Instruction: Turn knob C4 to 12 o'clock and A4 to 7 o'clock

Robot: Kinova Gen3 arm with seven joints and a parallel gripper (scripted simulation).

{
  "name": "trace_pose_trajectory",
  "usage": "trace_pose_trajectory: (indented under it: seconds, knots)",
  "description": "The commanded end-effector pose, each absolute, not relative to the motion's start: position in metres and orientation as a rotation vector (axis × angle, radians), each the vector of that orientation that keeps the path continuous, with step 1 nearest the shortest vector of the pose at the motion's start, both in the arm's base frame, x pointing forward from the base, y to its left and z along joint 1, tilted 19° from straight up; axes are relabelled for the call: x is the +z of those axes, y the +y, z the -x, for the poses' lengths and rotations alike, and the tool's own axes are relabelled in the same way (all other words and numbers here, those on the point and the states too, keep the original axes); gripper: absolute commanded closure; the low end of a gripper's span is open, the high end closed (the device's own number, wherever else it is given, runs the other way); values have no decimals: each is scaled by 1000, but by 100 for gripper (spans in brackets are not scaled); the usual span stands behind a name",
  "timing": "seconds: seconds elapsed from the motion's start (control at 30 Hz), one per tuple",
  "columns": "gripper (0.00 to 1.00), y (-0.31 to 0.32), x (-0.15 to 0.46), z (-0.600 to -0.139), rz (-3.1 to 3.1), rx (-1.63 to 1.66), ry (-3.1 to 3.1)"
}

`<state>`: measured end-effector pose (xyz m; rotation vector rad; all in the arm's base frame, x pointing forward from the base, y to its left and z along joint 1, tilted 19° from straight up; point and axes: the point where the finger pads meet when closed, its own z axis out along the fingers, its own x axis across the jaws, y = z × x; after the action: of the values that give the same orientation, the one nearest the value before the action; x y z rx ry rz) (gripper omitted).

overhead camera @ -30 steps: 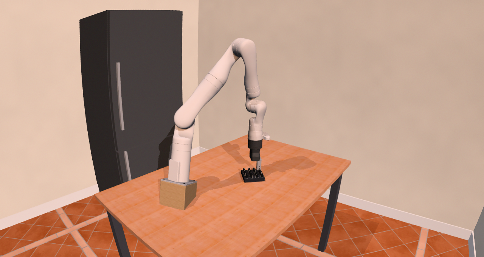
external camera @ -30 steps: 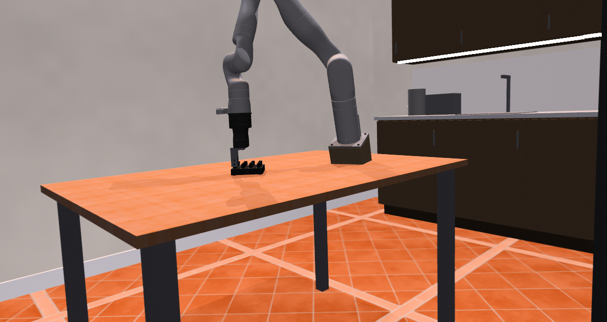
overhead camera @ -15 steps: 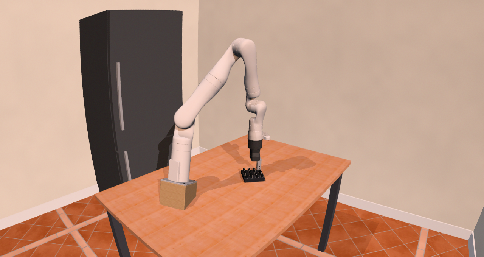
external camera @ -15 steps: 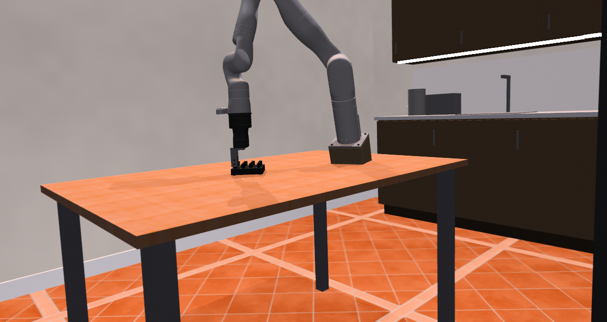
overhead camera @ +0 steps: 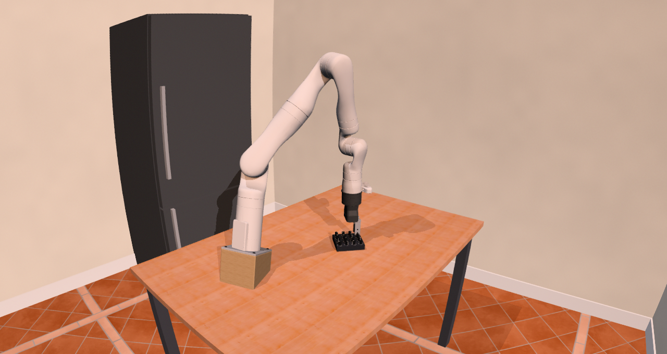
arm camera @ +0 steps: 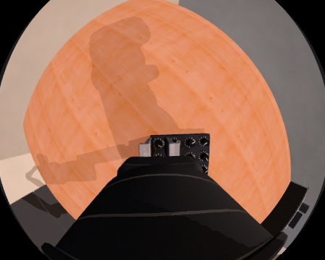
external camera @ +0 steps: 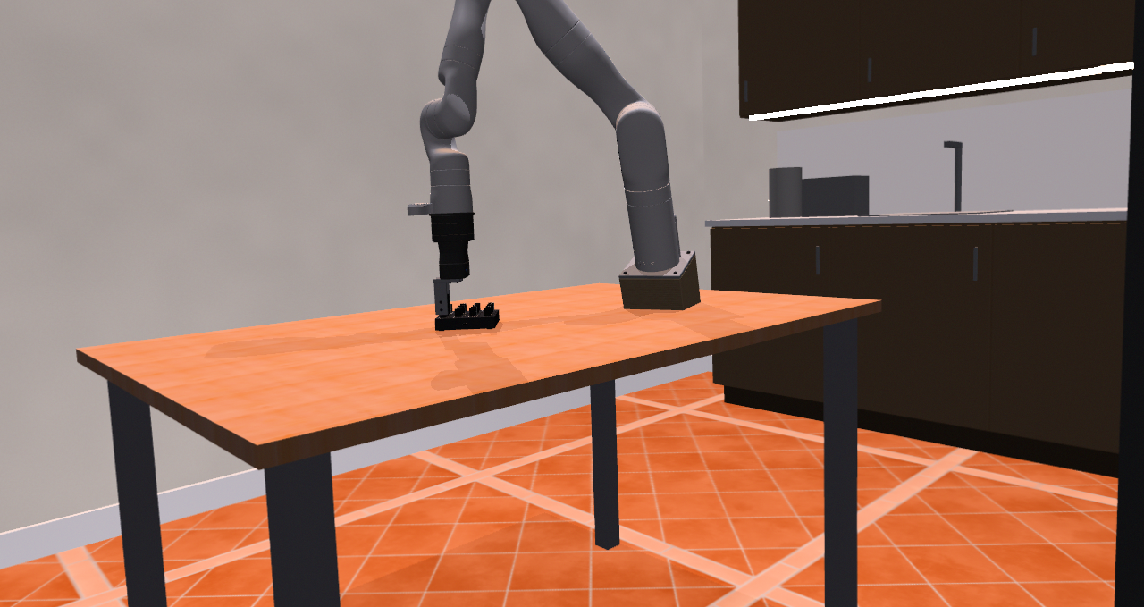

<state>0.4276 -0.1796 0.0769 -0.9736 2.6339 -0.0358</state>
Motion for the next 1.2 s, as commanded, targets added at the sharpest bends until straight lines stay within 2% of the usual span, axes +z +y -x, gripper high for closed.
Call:
trace_pose_trajectory:
  seconds: [0.0, 1.17]
  knots:
    - [54, -180, 77, -428, 973, -38, 2633]
    - [54, -183, 113, -416, 973, -38, 2634]
